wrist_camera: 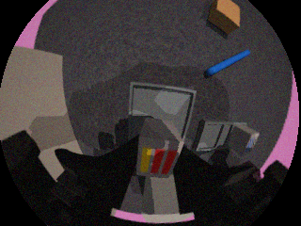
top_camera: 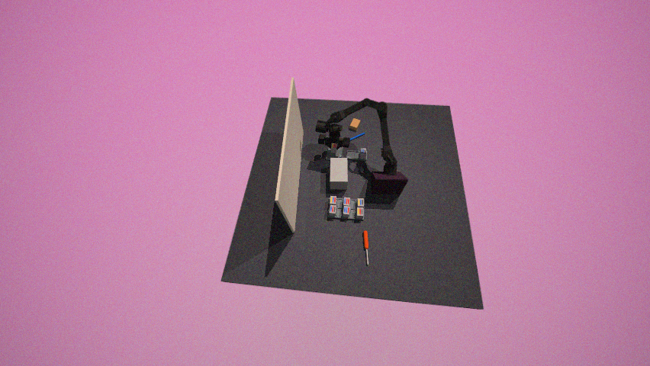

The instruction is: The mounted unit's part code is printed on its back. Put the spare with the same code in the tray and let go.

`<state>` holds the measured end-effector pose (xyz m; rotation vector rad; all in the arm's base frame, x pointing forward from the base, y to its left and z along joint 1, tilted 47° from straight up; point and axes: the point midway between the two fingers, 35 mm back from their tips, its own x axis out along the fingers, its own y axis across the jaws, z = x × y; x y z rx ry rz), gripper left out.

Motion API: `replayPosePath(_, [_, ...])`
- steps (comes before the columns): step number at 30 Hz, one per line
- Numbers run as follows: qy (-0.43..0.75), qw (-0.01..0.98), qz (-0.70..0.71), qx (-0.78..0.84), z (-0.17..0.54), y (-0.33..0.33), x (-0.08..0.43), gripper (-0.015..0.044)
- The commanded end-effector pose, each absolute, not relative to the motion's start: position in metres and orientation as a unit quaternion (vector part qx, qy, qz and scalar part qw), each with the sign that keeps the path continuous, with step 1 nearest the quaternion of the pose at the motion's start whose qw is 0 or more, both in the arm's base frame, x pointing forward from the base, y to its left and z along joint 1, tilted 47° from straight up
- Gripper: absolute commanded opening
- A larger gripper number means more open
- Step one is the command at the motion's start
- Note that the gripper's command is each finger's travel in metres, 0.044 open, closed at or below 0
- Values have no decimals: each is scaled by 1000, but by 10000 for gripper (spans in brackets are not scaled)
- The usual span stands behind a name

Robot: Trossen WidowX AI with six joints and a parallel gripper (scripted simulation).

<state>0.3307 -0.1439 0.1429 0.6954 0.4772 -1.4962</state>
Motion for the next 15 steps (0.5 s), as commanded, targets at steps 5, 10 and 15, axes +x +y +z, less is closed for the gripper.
replayPosePath(5, [213, 653, -660, 304, 137, -150, 328, 0])
replayPosePath(10, [213, 654, -660, 304, 135, -153, 328, 0])
replayPosePath(15, [212, 654, -660, 303, 132, -156, 327, 0])
